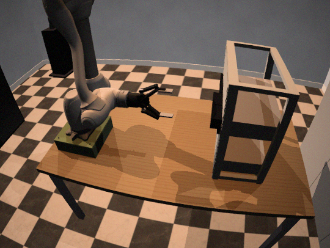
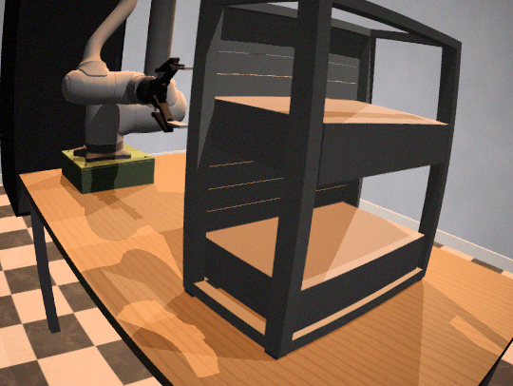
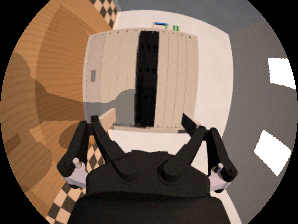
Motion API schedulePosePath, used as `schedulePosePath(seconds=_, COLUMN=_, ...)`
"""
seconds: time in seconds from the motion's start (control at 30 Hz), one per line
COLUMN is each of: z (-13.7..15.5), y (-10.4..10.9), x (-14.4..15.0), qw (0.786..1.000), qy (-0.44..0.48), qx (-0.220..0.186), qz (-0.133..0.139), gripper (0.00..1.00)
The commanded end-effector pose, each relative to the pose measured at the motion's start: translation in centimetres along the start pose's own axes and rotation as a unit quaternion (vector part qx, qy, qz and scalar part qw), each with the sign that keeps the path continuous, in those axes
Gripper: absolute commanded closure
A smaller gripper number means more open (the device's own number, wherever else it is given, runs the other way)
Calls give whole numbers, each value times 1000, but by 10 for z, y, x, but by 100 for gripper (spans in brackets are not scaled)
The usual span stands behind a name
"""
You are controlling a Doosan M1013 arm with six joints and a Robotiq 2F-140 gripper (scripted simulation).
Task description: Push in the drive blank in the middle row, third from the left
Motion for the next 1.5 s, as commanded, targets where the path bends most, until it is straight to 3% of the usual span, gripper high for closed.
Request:
schedulePosePath(seconds=0.0, z=0, y=0, x=0, qw=1000, qy=0, qx=0, qz=0, gripper=0)
schedulePosePath(seconds=1.0, z=1, y=-2, x=0, qw=1000, qy=0, qx=0, qz=0, gripper=0)
schedulePosePath(seconds=1.47, z=22, y=-39, x=4, qw=1000, qy=0, qx=0, qz=0, gripper=0)
Point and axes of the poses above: the point where the finger pads meet when closed, its own y axis back along the fingers, its own x axis across the jaws, z = x × y, the point moved 5 cm from there along y, back along the fingers, and after that the axes turned 6 degrees about -y, right-handed, at the moved point
